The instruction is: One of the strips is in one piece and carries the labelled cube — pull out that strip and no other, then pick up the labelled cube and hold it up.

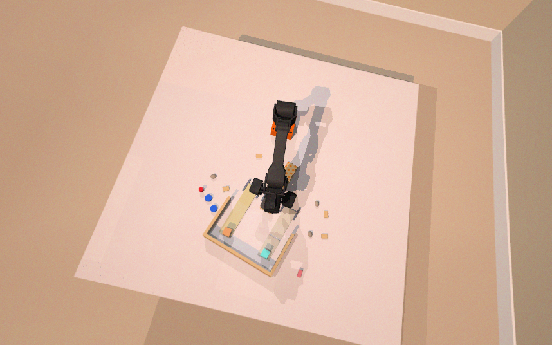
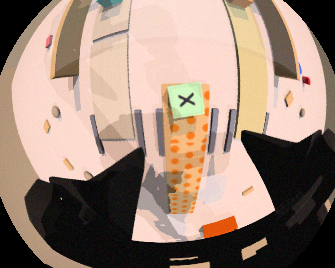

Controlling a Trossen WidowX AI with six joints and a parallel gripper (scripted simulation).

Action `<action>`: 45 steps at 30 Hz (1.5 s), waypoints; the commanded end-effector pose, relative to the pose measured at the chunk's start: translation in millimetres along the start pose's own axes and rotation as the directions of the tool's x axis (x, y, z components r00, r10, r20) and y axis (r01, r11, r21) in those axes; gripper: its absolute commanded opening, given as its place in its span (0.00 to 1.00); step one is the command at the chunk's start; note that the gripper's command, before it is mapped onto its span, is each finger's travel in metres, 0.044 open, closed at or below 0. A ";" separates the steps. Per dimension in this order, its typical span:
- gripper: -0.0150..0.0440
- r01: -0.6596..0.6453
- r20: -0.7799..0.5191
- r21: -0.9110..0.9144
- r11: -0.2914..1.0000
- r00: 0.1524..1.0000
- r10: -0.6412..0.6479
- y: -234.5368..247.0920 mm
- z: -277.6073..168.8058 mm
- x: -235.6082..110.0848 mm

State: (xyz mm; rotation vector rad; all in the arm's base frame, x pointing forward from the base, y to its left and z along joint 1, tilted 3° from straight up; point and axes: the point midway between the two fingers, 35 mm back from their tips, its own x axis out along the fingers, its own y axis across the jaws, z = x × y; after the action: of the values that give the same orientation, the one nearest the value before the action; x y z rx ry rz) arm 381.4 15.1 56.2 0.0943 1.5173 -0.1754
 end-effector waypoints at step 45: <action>0.63 -0.001 0.008 0.001 1.000 1.000 0.001 -0.9 34.0 42.7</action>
State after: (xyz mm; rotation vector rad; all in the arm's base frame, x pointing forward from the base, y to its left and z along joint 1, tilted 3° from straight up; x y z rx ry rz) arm 416.4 6.1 15.0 0.0944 1.5097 -0.1755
